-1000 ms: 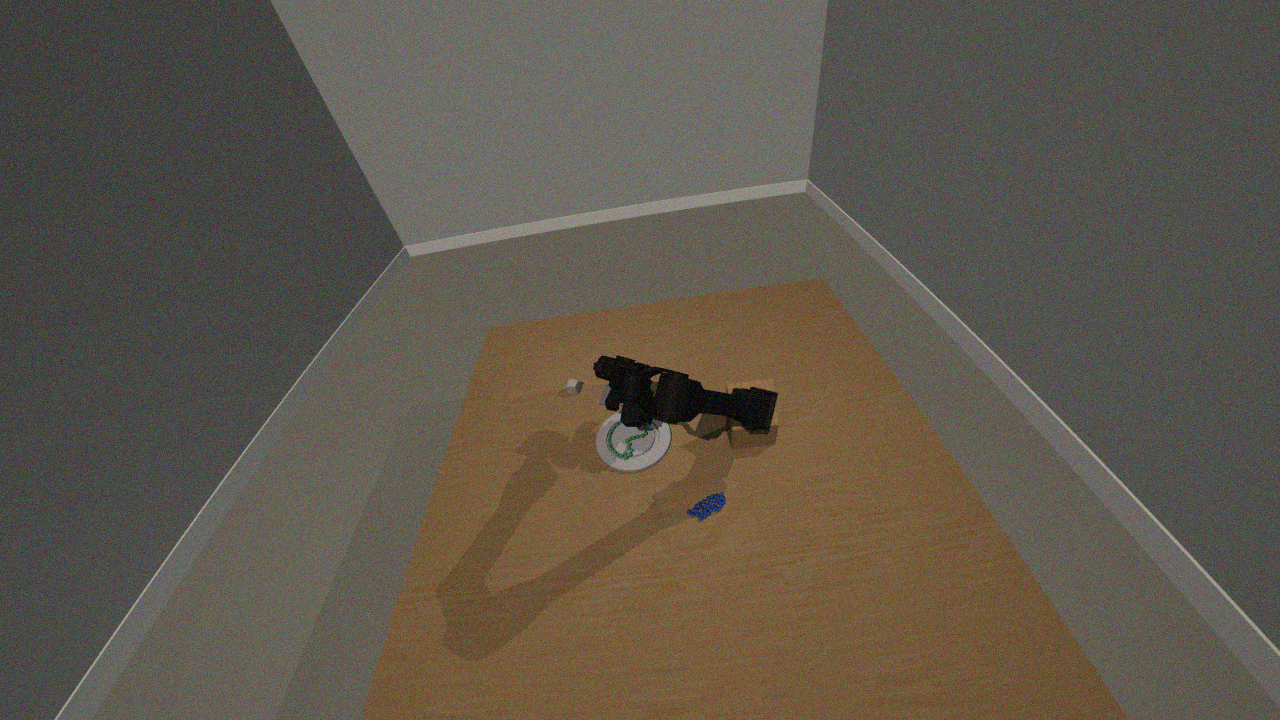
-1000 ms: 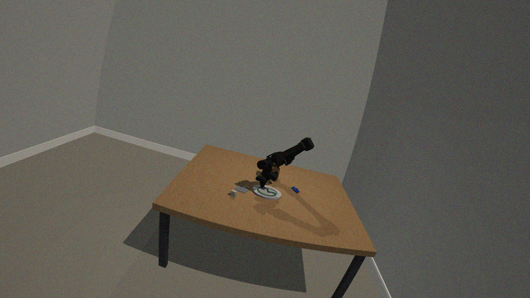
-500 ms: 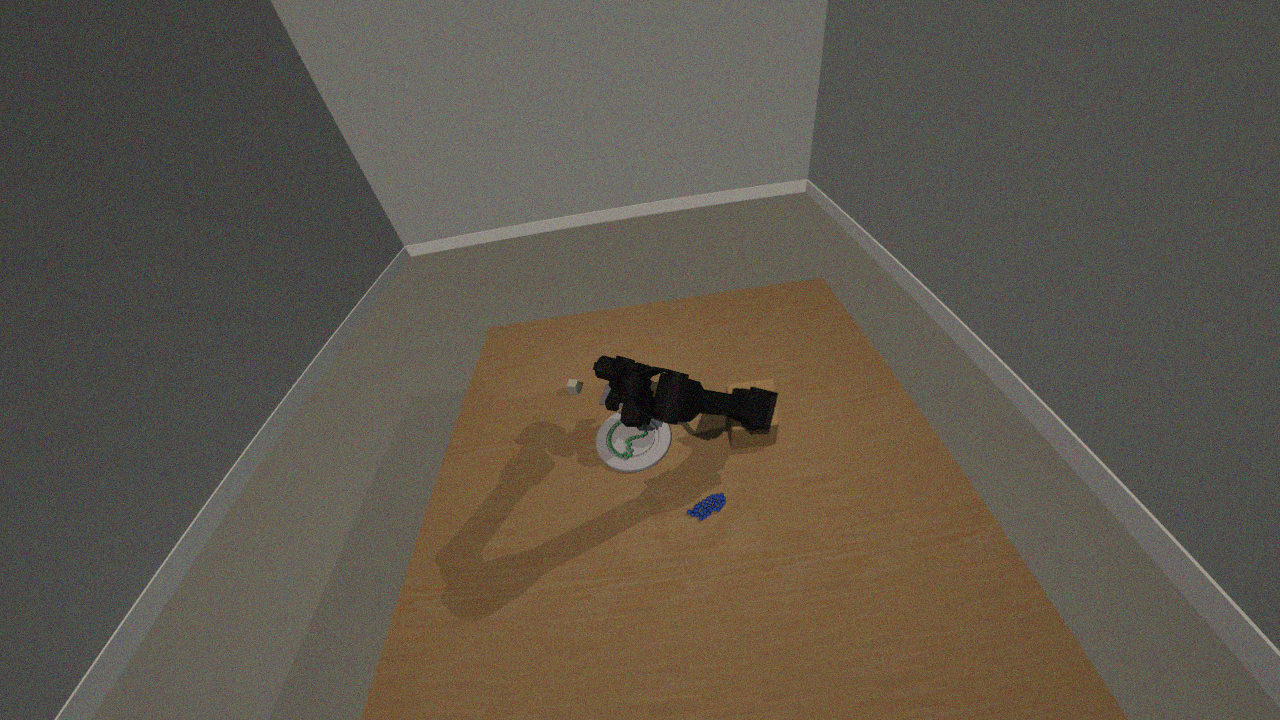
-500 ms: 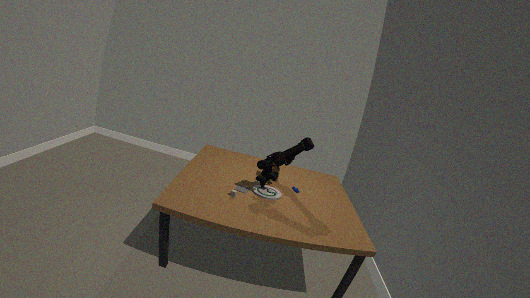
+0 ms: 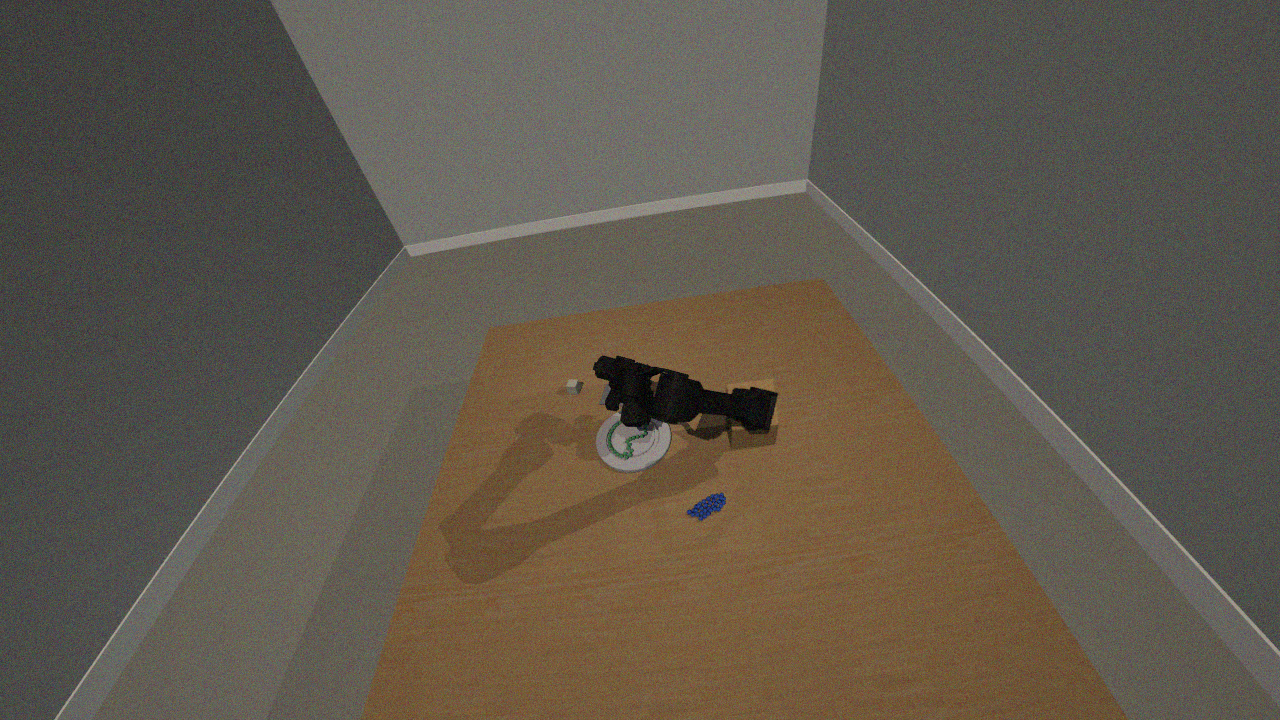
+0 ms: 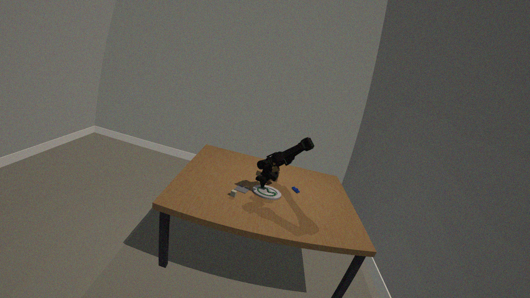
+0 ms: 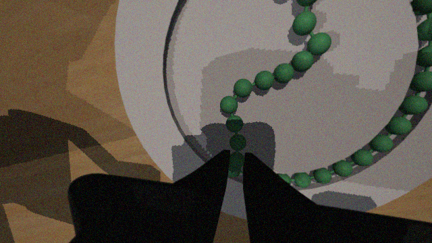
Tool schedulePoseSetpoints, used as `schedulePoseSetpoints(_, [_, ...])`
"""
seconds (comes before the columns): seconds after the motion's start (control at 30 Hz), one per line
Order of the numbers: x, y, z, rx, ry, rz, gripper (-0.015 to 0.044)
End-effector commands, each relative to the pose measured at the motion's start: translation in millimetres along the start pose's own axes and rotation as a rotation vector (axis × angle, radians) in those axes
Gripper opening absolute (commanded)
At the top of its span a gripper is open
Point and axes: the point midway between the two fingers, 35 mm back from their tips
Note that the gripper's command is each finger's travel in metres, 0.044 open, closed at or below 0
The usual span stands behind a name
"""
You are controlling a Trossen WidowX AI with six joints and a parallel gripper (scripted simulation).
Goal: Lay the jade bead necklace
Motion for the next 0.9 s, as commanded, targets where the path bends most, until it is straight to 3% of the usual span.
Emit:
schedulePoseSetpoints(0.0, [0.2, -0.3, -0.1, 0.0, -0.001, 0.0, 0.0])
schedulePoseSetpoints(0.87, [-9.4, -0.3, 9.8, 0.003, 0.009, -0.003, 0.0])
Point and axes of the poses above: the point midway between the two fingers, 35 mm back from their tips, its own y axis out along the fingers, its own z axis across the jaws, x = y × z, and after that the axes turned 15 degrees about y, right-handed
